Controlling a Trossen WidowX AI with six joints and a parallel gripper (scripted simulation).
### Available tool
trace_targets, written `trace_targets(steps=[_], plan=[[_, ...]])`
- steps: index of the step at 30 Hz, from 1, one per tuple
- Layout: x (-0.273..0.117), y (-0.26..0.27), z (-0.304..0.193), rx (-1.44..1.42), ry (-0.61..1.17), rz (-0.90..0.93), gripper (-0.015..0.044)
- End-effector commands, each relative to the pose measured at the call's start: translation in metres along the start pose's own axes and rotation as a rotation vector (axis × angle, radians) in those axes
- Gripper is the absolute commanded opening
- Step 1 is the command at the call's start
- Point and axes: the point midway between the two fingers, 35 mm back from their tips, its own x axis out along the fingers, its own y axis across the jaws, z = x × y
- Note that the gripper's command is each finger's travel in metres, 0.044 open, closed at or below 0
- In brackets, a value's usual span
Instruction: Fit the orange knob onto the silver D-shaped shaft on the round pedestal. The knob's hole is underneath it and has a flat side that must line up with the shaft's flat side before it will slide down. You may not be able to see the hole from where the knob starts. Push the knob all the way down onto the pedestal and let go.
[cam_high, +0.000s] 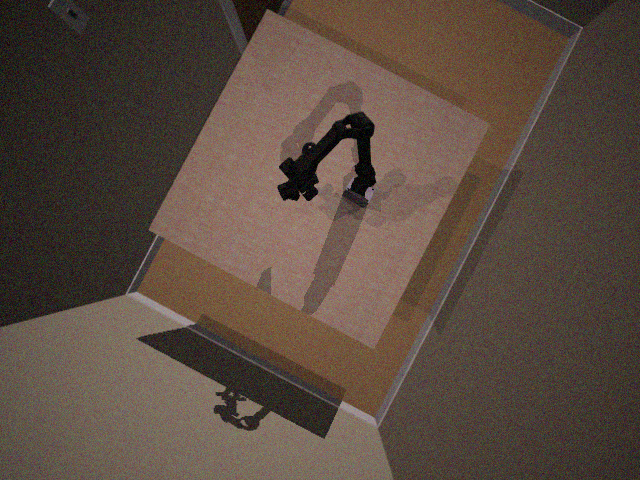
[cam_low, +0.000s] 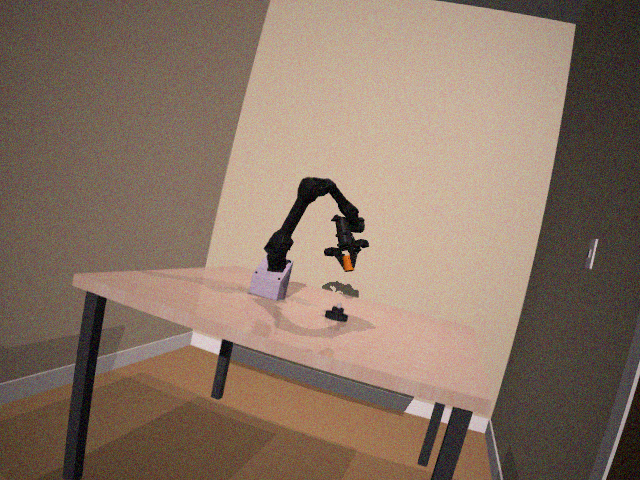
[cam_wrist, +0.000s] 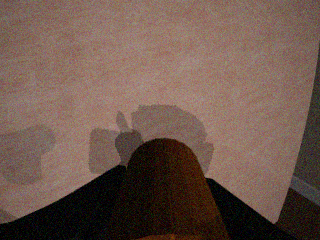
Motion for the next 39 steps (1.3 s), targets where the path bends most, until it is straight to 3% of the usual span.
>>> trace_targets(steps=[1,13,39], plan=[[0.006,-0.001,0.001,0.001,-0.005,0.085,0.0000],[0.033,0.001,0.001,0.002,-0.003,0.392,0.0000],[0.162,0.048,0.010,0.009,0.001,0.433,0.0000]])
